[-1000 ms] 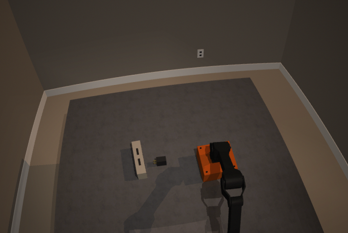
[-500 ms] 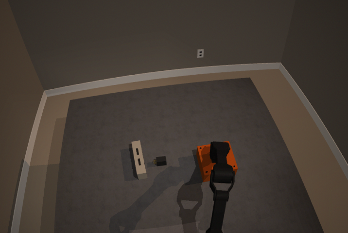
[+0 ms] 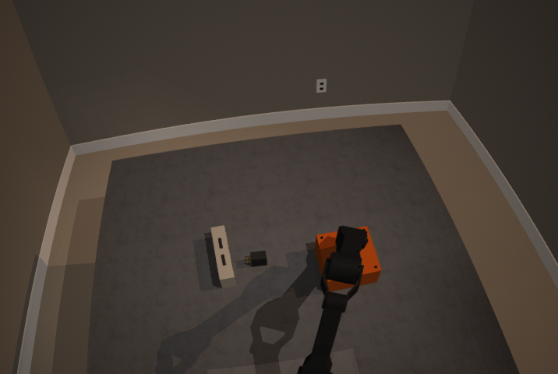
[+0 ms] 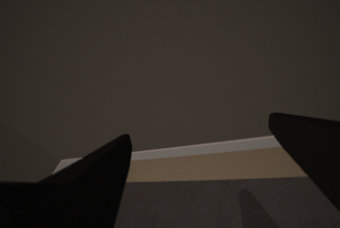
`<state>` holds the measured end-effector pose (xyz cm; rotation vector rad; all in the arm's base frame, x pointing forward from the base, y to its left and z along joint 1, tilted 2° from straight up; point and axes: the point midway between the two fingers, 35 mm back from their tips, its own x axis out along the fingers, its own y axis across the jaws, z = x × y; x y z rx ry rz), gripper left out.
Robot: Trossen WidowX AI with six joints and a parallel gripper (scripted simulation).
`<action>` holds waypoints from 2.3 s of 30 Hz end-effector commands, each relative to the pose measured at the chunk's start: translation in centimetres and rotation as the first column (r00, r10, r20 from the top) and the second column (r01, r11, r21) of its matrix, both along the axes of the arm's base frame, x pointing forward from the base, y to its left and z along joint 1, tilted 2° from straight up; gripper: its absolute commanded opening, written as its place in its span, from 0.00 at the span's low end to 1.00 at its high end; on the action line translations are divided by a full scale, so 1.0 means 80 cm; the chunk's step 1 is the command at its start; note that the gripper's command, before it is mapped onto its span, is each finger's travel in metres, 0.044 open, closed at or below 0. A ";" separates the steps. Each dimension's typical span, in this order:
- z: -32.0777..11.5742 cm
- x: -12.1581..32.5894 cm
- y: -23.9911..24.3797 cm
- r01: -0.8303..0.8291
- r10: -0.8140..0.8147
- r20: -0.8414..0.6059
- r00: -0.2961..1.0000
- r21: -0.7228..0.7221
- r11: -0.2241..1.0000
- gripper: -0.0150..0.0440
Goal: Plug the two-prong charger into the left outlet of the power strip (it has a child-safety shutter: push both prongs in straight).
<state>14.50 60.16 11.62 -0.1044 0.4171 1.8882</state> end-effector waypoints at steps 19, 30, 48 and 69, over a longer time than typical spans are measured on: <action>-0.027 0.163 -0.111 0.339 -0.343 0.019 0.939 -0.219 0.915 1.00; -0.036 0.224 -0.182 0.470 -0.482 0.046 0.875 -0.319 0.823 1.00; -0.053 0.296 -0.327 0.639 -0.686 0.106 0.719 -0.488 0.595 1.00; -0.071 0.315 -0.499 0.698 -0.816 0.204 0.541 -0.650 0.300 1.00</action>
